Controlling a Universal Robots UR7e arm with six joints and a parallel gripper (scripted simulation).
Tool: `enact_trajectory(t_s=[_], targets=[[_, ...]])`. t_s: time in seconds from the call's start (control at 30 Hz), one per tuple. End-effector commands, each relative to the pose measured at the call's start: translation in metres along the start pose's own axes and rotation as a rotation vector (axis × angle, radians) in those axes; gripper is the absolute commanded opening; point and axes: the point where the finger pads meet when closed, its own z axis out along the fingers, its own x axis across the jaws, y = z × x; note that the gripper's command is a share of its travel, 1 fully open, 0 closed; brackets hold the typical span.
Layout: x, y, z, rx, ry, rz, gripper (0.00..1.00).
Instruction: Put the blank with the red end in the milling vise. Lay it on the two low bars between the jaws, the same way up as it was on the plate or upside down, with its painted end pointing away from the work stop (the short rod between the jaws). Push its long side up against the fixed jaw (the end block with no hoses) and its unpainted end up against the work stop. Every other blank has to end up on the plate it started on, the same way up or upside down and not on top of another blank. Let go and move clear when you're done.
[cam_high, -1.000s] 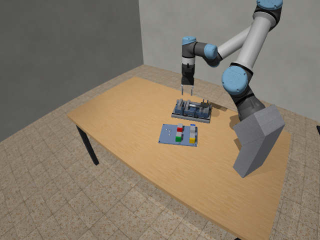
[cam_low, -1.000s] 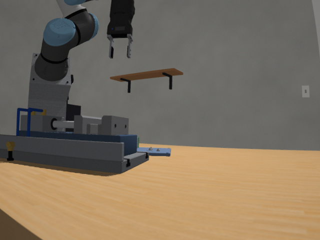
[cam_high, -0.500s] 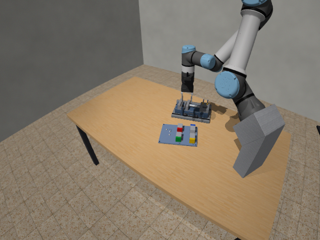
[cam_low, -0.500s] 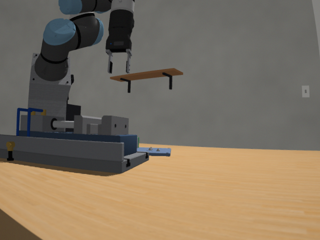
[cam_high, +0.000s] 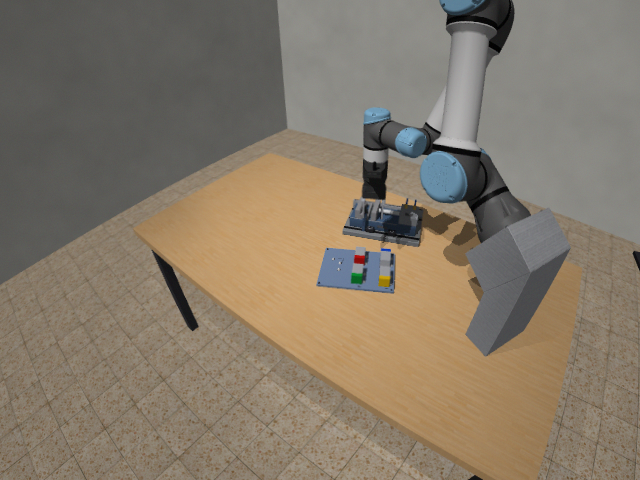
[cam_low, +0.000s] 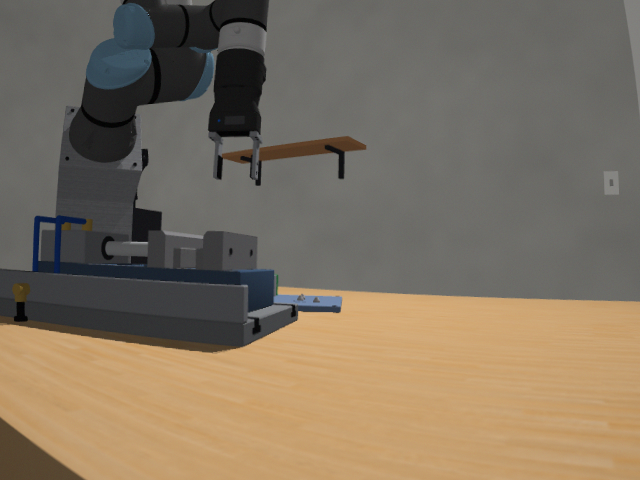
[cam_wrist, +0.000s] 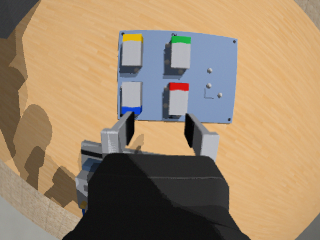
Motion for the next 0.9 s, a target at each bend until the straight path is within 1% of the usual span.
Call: enact_trajectory(t_s=[0.0, 0.13, 0.53, 0.7, 0.87], targets=[[0.0007, 0.0002, 0.0007, 0.0, 0.002, 0.0, 1.0], [0.0023, 0.0, 0.0044, 0.001, 0.008, 0.0, 1.0], [0.0023, 0.0, 0.0044, 0.001, 0.008, 0.0, 1.0], [0.0018, 0.0002, -0.003, 0.001, 0.007, 0.0, 1.0], [0.0018, 0.0002, -0.003, 0.001, 0.007, 0.0, 1.0]])
